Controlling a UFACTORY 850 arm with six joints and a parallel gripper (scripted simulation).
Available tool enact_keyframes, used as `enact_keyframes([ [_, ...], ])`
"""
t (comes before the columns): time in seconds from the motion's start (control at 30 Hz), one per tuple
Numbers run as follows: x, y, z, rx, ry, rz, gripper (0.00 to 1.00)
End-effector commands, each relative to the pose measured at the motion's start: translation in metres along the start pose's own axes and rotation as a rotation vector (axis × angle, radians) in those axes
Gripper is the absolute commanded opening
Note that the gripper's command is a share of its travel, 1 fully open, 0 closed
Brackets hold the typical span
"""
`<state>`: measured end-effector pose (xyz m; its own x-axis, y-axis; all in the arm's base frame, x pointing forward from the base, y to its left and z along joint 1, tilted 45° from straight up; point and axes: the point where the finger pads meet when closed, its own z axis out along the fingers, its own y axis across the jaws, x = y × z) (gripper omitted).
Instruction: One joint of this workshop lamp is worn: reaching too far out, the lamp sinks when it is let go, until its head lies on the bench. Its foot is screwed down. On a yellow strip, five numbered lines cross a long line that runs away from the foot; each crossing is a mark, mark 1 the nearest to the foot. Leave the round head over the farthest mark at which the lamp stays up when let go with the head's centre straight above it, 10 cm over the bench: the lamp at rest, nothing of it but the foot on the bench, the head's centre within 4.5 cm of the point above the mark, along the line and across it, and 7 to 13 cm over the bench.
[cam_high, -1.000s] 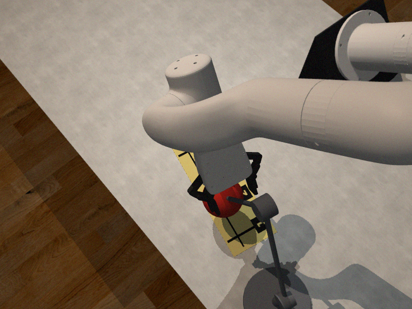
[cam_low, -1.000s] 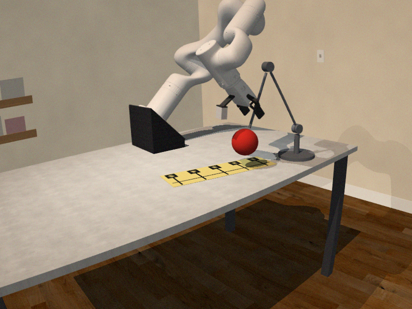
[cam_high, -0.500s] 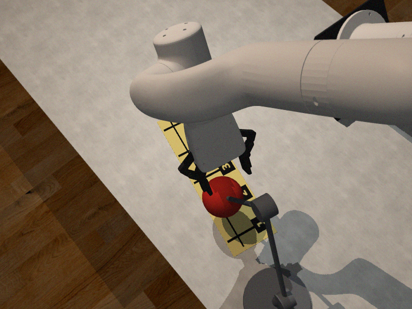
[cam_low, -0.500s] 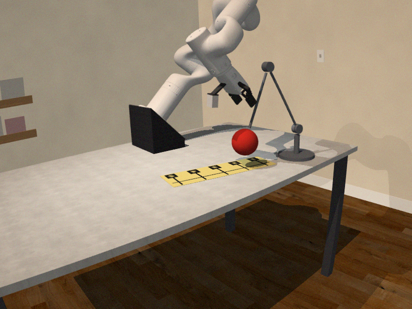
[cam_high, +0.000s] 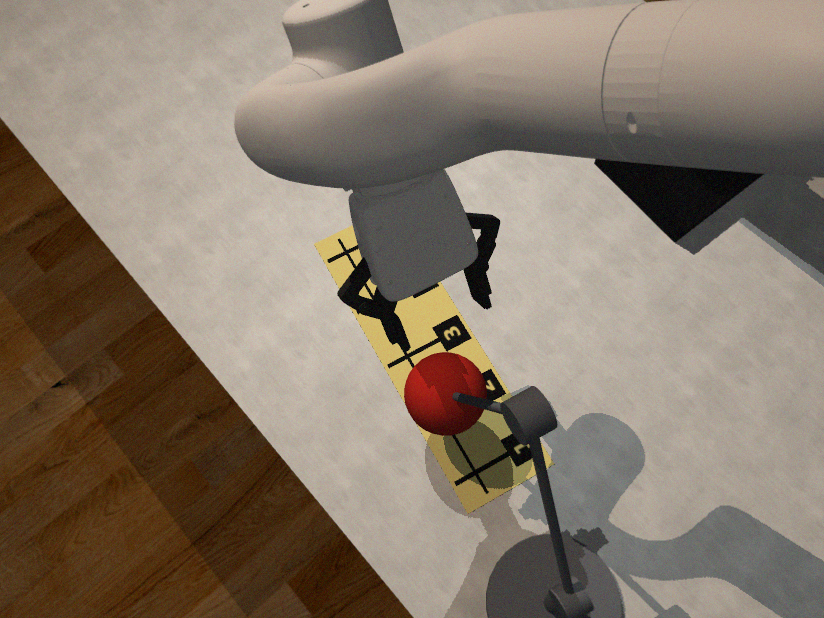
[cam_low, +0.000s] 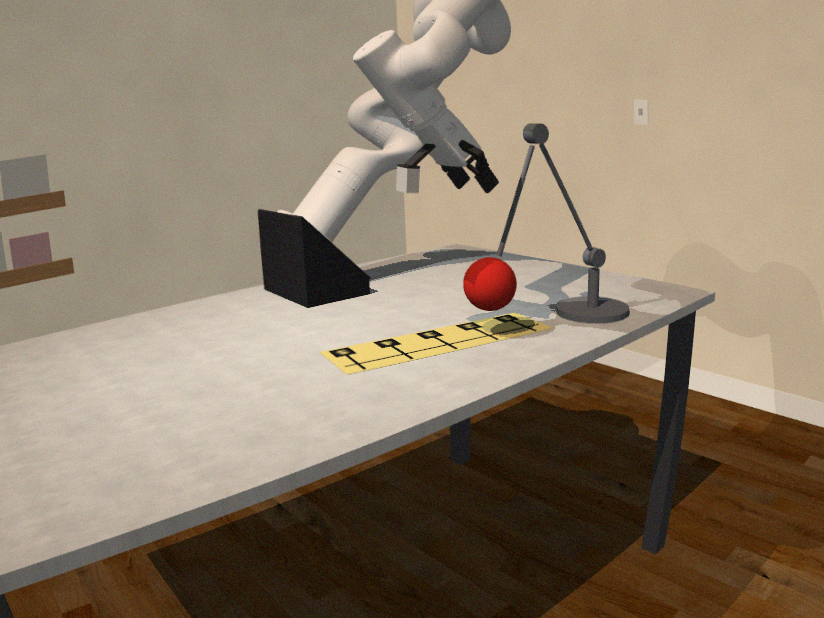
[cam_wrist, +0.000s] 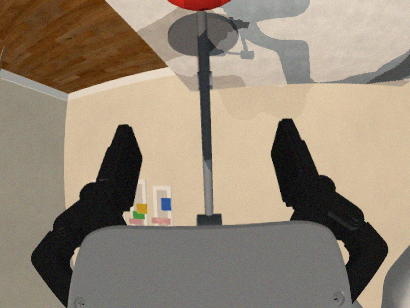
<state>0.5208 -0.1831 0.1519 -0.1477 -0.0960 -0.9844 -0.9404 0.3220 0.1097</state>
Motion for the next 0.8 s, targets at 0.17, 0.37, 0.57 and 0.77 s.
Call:
enact_keyframes([
  [0.17,-0.0006,-0.0005,-0.0053,0.0,0.0,-0.001,1.0],
  [0.37,-0.0006,-0.0005,-0.0022,0.001,0.0,-0.002,1.0],
  [0.57,-0.0006,-0.0005,-0.0007,0.001,0.0,-0.002,1.0],
  [0.77,-0.0006,-0.0005,-0.0011,0.001,0.0,-0.001,1.0],
])
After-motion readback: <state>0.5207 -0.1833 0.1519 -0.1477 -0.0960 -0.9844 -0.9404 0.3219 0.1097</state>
